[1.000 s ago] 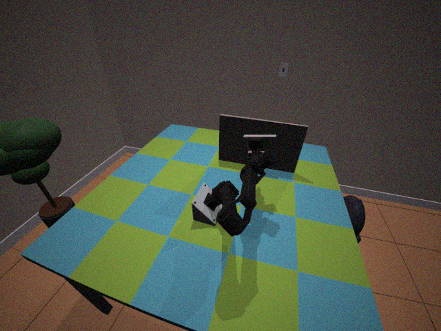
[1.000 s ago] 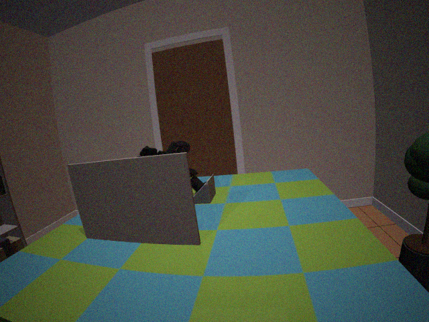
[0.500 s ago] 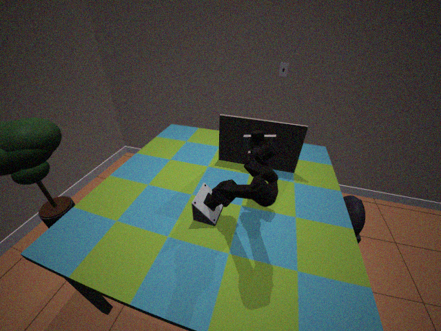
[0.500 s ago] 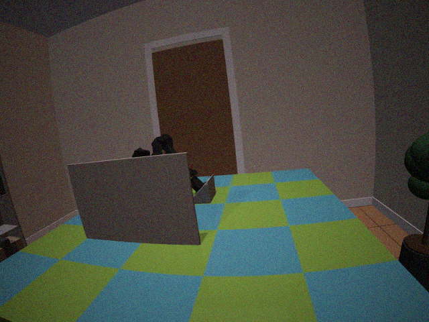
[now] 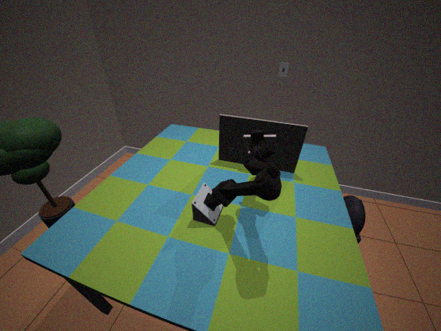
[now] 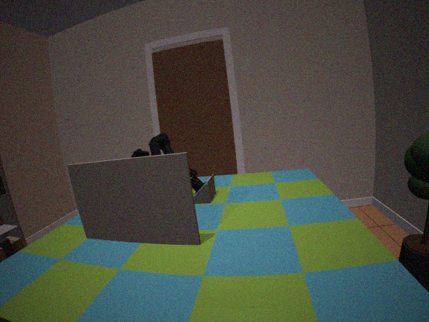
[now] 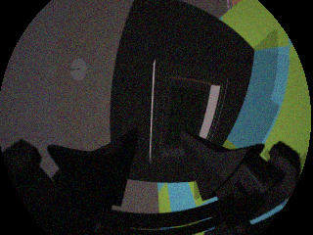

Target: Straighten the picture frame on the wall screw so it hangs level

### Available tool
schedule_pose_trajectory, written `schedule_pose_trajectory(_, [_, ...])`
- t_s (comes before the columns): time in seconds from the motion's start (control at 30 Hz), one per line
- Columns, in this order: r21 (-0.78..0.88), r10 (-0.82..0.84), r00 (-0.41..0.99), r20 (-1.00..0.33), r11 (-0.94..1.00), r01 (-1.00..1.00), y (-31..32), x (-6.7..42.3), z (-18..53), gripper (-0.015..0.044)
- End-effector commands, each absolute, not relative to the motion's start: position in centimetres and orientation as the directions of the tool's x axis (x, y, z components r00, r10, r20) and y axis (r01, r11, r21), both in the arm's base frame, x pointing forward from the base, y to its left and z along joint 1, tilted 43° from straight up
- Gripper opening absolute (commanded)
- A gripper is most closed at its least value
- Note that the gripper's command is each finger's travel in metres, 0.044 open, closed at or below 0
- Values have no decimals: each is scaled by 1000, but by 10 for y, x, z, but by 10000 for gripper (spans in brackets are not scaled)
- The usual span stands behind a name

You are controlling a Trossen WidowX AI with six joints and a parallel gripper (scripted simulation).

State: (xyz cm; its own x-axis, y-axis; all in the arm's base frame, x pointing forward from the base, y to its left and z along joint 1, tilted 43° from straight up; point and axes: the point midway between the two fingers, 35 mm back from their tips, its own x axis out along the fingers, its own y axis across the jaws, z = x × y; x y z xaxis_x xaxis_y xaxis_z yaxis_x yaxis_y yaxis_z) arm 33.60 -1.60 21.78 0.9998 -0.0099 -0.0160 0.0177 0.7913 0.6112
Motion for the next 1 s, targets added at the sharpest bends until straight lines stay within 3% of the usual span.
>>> schedule_pose_trajectory(0.0, [615,-16,1000,-13,788,21,-17,337,219,260])
schedule_pose_trajectory(0.97, [615,-16,1000,-12,788,20,-17,376,218,260])
